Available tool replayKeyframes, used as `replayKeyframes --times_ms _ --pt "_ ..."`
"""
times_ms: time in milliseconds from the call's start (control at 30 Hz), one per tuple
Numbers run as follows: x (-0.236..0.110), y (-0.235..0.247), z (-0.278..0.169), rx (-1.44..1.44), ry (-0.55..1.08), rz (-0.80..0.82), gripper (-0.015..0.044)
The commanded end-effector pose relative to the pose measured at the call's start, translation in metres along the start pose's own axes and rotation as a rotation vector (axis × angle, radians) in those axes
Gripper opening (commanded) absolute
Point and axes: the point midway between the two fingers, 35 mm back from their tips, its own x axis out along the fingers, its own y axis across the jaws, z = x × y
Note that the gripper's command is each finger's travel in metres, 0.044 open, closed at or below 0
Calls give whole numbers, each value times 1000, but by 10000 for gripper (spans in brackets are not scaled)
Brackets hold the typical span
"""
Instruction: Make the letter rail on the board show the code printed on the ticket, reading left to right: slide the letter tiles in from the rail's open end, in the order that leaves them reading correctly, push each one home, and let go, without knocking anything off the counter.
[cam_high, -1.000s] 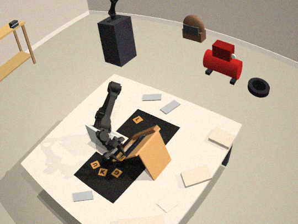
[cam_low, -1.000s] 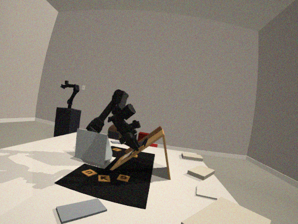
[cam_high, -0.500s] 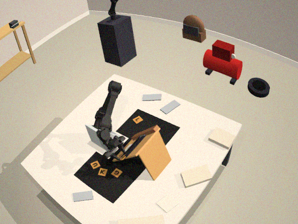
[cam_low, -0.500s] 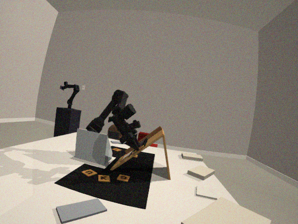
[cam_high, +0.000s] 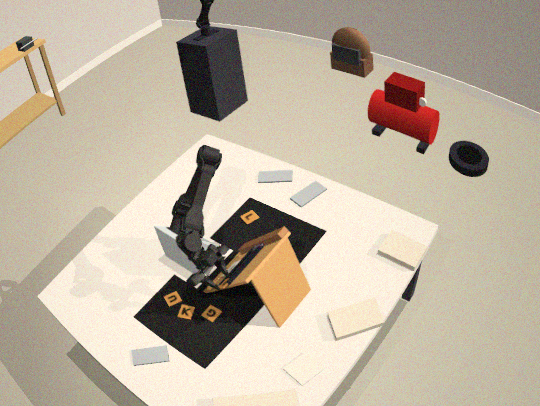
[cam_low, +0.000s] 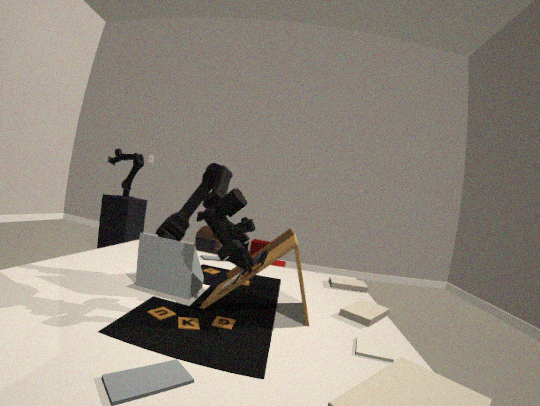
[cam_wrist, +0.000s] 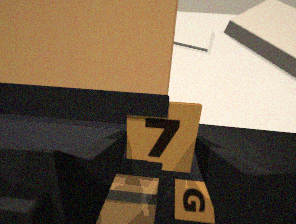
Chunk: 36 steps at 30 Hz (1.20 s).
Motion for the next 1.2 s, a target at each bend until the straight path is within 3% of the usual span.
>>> replayKeyframes --times_ms 0,1167 --pt "0 2 -2 6 3 -3 0" --pt "0 17 -1 7 3 -3 0"
